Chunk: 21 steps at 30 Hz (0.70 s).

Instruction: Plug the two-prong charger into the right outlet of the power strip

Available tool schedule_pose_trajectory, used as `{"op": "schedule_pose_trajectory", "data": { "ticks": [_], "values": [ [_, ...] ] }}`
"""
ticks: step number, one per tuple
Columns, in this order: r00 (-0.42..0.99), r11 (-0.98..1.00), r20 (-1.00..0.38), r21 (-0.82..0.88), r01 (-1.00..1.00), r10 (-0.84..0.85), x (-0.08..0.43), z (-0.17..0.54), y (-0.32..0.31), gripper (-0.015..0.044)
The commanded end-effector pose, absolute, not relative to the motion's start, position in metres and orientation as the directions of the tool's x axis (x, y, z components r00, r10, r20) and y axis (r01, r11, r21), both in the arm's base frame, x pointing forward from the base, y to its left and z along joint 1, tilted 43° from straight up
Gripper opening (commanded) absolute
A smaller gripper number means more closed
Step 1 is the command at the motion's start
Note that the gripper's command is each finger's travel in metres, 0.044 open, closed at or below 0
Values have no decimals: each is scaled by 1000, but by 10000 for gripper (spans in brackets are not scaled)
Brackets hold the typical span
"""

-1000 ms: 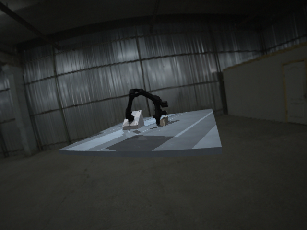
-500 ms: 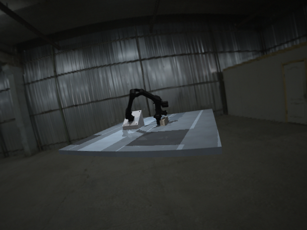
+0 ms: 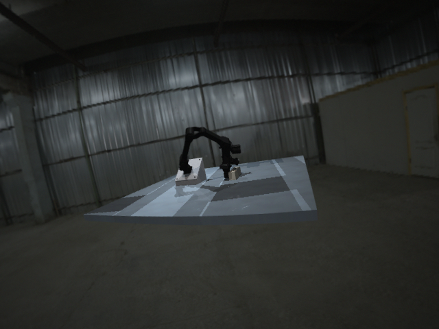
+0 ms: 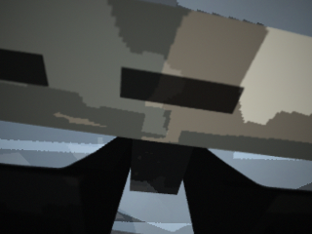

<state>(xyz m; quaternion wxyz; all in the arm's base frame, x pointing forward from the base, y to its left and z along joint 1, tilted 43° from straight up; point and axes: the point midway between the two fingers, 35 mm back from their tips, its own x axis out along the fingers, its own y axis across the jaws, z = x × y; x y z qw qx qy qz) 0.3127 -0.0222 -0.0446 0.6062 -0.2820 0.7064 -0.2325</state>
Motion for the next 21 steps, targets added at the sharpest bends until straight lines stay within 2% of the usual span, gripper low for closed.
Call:
{"op": "schedule_pose_trajectory", "data": {
  "ticks": [1, 21],
  "values": [
    [-72, 735, -732, -672, -91, -678, 323, -43, -20, 0],
    [-72, 735, -732, -672, -91, -678, 321, -42, -20, 0]
  ]
}}
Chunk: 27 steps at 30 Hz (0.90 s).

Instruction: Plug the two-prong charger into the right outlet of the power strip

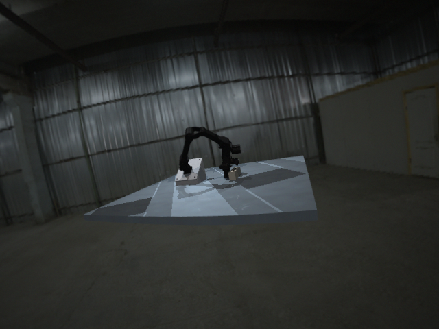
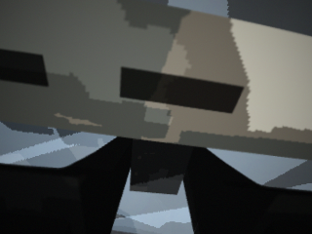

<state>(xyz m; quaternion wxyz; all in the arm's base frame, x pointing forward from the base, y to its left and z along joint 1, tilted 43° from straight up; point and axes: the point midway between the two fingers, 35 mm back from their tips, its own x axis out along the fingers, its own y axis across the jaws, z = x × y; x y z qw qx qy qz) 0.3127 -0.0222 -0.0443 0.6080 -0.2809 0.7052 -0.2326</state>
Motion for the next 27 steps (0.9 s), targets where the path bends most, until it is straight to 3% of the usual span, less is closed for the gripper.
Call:
{"op": "schedule_pose_trajectory", "data": {
  "ticks": [1, 27],
  "values": [
    [-72, 735, -732, -672, -91, -678, 321, -42, -20, 0],
    [-72, 735, -732, -672, -91, -678, 321, -43, -22, 0]
  ]
}}
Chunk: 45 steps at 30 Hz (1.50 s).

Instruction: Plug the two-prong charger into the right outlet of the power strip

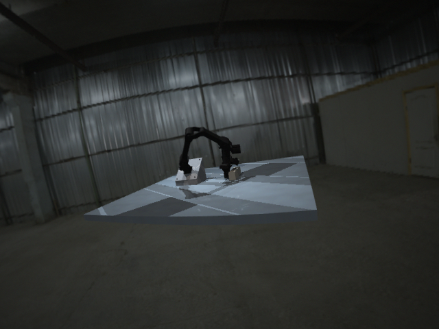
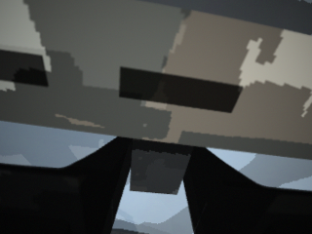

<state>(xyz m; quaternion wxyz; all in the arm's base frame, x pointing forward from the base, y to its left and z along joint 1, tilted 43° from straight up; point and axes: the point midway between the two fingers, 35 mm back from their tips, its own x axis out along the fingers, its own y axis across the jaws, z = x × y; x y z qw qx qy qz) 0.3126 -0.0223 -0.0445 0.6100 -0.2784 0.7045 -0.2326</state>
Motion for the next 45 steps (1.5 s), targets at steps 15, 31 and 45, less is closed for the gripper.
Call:
{"op": "schedule_pose_trajectory", "data": {
  "ticks": [15, 31, 45],
  "values": [
    [-72, 735, -732, -672, -91, -678, 321, -45, -23, 0],
    [-101, 737, -731, -667, -109, -675, 312, -45, -22, 0],
    [-101, 737, -731, -667, -109, -675, 312, -45, -22, 184]
  ]
}}
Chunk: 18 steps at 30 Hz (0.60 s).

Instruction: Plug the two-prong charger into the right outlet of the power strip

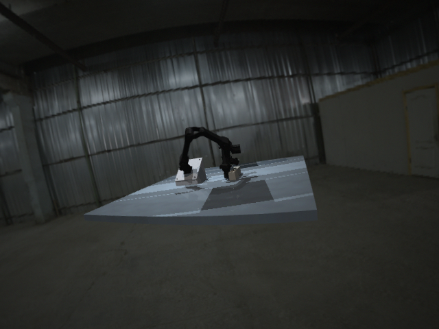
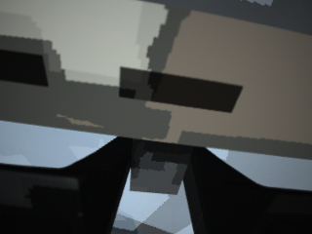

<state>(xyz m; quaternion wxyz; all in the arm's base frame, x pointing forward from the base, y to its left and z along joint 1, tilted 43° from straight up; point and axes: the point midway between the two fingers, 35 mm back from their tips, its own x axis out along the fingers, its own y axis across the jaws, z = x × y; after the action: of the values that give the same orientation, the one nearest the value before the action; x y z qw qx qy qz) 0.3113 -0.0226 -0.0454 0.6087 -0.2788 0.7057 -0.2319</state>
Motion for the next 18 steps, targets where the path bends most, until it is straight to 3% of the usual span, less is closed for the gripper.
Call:
{"op": "schedule_pose_trajectory", "data": {
  "ticks": [1, 10, 18],
  "values": [
    [-101, 737, -731, -667, -109, -675, 312, -45, -22, 210],
    [-101, 737, -731, -667, -109, -675, 312, -45, -22, 440],
    [-97, 737, -731, -667, -106, -676, 310, -45, -23, 440]
  ]
}}
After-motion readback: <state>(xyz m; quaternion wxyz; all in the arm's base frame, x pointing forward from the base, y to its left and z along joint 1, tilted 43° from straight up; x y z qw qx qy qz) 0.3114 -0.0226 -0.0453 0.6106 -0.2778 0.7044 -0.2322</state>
